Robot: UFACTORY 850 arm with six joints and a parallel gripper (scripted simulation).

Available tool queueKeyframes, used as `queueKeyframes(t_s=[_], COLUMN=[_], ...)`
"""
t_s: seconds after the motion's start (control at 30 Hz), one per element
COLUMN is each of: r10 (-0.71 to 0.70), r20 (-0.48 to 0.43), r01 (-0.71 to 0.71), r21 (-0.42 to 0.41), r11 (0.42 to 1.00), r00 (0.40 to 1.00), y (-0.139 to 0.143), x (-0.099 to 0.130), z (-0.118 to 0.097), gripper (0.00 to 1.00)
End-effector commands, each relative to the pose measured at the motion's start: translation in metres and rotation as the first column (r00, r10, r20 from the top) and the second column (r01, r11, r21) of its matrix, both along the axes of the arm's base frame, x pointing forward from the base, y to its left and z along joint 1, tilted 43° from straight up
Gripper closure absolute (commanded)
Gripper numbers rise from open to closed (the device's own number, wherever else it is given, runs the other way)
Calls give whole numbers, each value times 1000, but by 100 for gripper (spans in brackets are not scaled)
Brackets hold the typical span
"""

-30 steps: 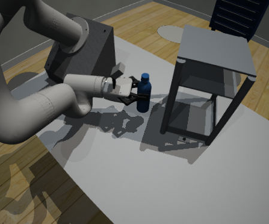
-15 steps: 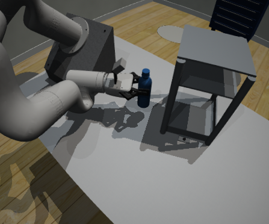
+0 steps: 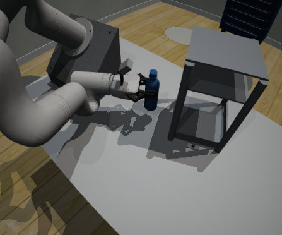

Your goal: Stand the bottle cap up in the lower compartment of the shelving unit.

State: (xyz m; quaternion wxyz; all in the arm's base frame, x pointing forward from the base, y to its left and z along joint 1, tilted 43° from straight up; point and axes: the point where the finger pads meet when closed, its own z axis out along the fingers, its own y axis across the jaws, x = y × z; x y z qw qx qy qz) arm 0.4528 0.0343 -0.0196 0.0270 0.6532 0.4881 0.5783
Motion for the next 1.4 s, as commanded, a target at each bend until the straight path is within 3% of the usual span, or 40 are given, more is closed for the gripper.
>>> queueKeyframes(t_s=[0.0,1.37], r10=[0,0], r20=[0,0], r01=[0,0], r21=[0,0], r11=[1000,1000], r00=[1000,1000], y=[1,11], x=[-1,10], z=[-1,-7], gripper=[100,100])
